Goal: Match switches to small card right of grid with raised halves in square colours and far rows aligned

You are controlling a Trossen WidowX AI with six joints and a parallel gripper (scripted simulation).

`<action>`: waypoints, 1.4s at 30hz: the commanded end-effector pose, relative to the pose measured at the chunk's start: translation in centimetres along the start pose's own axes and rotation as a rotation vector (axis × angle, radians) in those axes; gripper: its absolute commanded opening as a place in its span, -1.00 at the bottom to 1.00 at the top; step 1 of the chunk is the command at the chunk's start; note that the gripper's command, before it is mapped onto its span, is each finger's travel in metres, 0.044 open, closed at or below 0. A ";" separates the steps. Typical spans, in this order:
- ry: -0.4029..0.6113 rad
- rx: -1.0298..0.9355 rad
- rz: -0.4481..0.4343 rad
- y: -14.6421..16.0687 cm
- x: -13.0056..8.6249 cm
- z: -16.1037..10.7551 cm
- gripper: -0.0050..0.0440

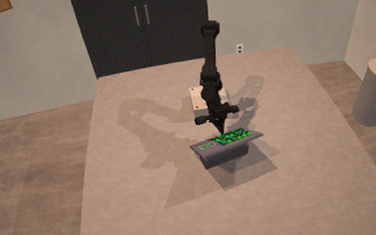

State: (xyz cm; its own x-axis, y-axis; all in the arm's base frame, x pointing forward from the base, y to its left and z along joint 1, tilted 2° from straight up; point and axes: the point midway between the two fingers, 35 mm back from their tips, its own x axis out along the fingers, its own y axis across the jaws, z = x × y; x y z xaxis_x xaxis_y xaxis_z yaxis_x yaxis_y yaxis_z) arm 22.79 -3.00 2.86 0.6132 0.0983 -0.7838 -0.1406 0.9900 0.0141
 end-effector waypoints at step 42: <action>0.027 0.002 -0.001 1.1 -6.9 7.2 -0.80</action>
State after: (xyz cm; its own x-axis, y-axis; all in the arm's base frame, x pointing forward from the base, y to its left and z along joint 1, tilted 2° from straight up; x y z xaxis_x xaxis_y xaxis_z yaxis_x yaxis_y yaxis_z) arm 23.78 -1.88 12.40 0.5865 0.0971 -0.8041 -0.1404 0.9899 0.0172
